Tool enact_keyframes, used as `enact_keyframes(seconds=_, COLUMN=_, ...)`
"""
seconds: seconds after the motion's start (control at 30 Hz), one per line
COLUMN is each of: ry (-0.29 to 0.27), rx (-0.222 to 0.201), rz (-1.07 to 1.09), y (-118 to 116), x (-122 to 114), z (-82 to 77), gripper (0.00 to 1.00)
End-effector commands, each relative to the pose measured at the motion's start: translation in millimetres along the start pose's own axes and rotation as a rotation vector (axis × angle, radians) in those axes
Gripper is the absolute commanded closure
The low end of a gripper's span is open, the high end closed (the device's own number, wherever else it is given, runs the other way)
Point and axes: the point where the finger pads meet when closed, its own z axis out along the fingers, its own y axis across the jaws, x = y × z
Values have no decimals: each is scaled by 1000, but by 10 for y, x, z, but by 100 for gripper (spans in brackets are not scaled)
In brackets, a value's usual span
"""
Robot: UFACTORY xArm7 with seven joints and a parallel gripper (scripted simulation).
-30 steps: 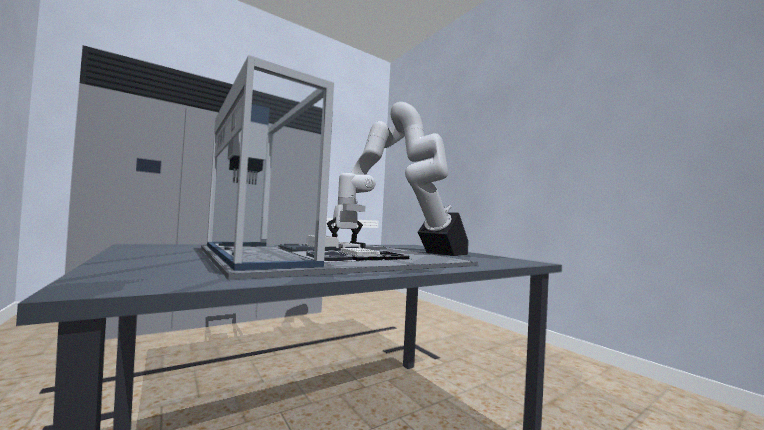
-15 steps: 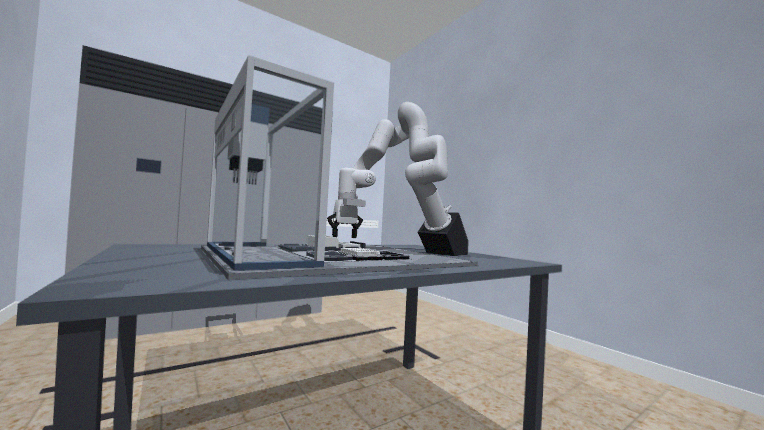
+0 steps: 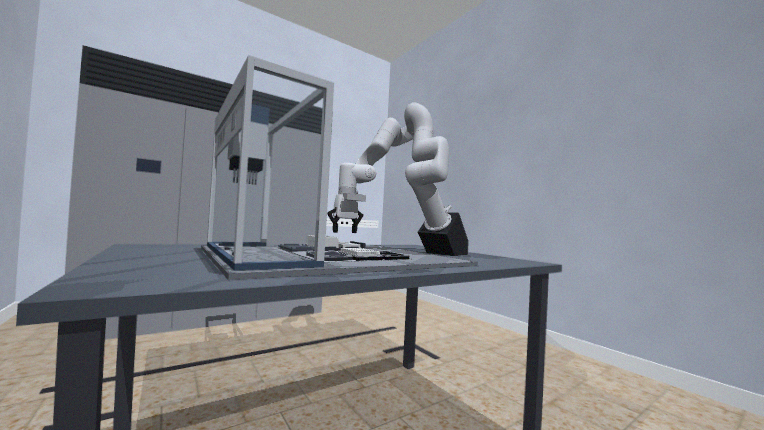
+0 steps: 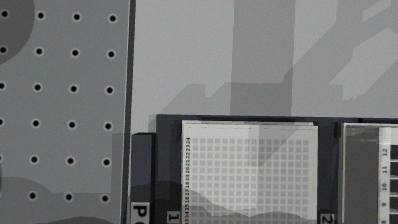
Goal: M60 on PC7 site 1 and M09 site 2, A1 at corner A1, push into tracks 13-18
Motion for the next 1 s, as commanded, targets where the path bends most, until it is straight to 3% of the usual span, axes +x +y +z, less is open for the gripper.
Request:
enact_keyframes(seconds=0.0, ry=-2, rx=-3, rz=0, y=11, x=-8, z=-70, gripper=0)
enact_keyframes(seconds=0.97, ry=-2, rx=-3, rz=0, y=11, x=-9, z=-488, gripper=0)
